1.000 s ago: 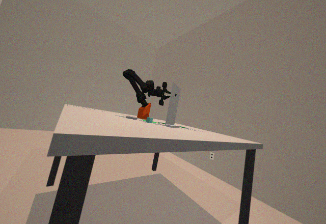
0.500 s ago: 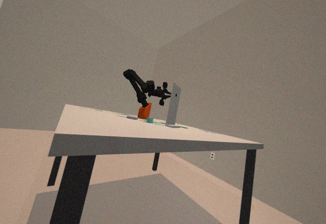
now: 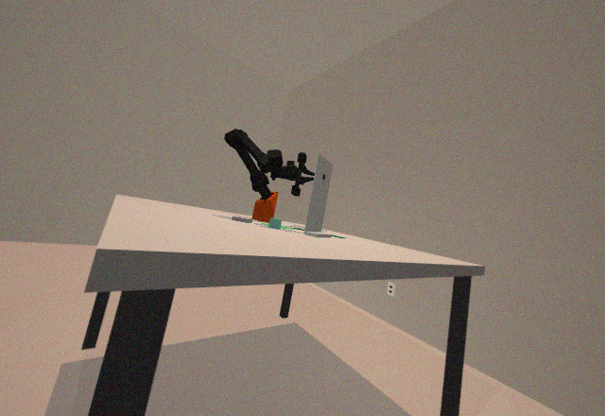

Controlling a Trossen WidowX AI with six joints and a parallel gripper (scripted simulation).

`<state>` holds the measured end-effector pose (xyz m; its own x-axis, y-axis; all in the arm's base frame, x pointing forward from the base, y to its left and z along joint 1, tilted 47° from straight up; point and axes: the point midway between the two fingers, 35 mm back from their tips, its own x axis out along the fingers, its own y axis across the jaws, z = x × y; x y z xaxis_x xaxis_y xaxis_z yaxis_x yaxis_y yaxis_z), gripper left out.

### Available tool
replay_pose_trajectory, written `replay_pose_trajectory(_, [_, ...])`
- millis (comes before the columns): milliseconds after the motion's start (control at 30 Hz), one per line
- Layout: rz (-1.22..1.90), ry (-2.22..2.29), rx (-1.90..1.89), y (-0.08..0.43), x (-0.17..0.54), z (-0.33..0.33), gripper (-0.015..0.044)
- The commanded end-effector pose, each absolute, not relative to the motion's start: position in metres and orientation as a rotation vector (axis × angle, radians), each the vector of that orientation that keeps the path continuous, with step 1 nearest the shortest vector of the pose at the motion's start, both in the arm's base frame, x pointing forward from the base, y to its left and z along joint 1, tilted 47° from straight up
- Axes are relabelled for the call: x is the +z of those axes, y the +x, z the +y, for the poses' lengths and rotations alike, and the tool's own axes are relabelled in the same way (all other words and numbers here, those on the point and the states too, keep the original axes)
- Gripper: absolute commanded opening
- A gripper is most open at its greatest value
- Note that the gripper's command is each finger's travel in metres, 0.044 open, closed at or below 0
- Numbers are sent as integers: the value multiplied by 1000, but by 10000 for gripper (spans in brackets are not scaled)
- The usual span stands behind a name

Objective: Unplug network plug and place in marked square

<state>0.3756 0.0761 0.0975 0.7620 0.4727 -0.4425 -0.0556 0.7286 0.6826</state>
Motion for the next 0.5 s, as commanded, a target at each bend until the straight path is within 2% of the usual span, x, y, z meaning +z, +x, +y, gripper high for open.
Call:
replay_pose_trajectory(0, [647, 701, 313, 373, 98, 75, 0])
replay_pose_trajectory(467, [648, 701, 313, 367, 100, 73, 0])
